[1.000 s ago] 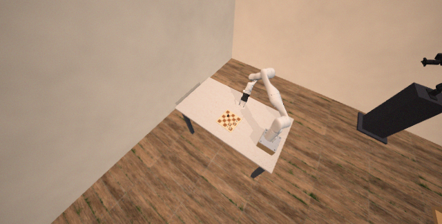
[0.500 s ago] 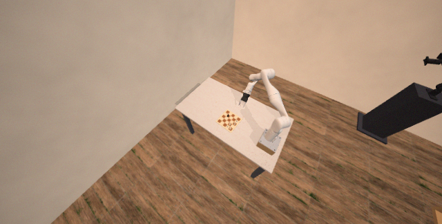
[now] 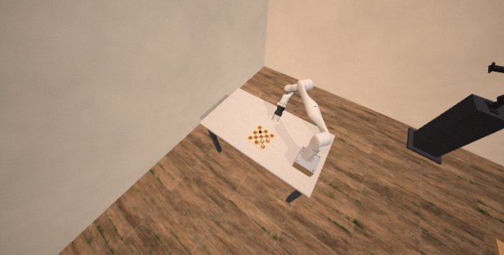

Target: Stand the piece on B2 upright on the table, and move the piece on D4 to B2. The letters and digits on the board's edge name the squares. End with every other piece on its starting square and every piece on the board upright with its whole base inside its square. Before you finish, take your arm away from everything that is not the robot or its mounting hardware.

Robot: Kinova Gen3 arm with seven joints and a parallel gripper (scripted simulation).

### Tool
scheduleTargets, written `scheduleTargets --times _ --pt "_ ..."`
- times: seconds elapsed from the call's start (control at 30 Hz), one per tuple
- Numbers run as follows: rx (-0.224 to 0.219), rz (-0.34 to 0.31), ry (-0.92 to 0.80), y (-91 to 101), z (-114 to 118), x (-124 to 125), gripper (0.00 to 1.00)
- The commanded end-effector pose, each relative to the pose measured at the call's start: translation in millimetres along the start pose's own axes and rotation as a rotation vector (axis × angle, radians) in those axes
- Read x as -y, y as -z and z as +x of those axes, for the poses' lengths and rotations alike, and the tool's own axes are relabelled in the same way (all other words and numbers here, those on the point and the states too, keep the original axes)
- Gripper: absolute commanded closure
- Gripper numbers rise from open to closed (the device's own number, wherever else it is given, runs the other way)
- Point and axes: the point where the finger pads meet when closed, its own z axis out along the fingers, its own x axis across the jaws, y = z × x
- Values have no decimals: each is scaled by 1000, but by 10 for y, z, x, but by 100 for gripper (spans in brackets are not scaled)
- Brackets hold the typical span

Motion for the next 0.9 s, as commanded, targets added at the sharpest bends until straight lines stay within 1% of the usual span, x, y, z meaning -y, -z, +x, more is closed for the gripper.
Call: scheduleTargets --times 0.0,0.17,0.2,0.43,0.47,0.7,0.73,0.87 --pt "-2 4 -6 -14 -11 -35 0" --pt "-2 4 -6 -14 -11 -35 0" --pt "-10 25 -23 -30 5 -55 0" --pt "-10 25 -23 -30 5 -55 0" --pt "-18 46 -39 -44 19 -74 0" --pt "-18 46 -39 -44 19 -74 0" --pt "-25 65 -54 -57 31 -92 0" --pt "-25 65 -54 -57 31 -92 0"
